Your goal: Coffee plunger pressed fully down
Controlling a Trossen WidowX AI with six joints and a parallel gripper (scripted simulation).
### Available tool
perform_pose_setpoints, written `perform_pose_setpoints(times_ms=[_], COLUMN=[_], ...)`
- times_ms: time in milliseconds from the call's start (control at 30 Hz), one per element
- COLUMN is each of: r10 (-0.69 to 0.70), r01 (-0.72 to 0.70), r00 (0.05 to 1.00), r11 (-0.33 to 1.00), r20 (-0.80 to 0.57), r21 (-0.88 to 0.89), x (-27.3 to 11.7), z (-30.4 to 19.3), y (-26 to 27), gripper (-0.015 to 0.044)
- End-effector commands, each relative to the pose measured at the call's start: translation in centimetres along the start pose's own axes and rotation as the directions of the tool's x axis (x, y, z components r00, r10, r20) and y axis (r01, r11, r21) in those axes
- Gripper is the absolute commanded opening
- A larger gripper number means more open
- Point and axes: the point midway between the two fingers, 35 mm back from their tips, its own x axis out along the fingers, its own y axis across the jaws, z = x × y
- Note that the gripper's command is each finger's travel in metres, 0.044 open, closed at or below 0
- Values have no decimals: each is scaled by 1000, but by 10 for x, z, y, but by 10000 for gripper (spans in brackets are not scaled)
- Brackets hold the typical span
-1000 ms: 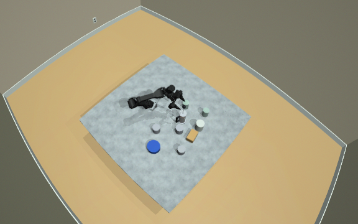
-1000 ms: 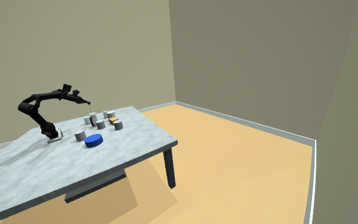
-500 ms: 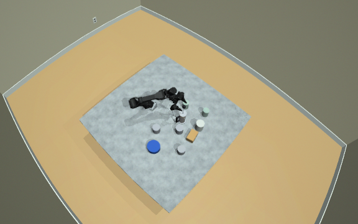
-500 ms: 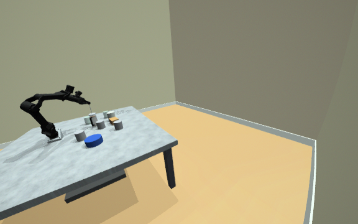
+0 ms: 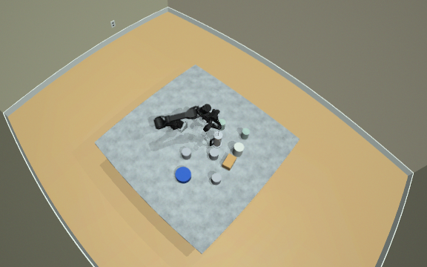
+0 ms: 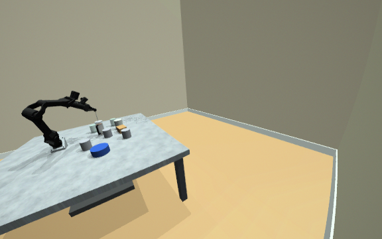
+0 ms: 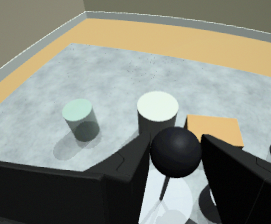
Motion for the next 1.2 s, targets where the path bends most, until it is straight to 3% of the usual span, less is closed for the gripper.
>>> perform_pose_setpoints(times_ms=[0,1167], r10=[0,2], r01=[0,-2], r00=[1000,1000], r11=[1000,1000], r20=[-1,-3], r21=[-5,-4], x=[0,30], z=[0,-39], y=[0,3], gripper=[119,119])
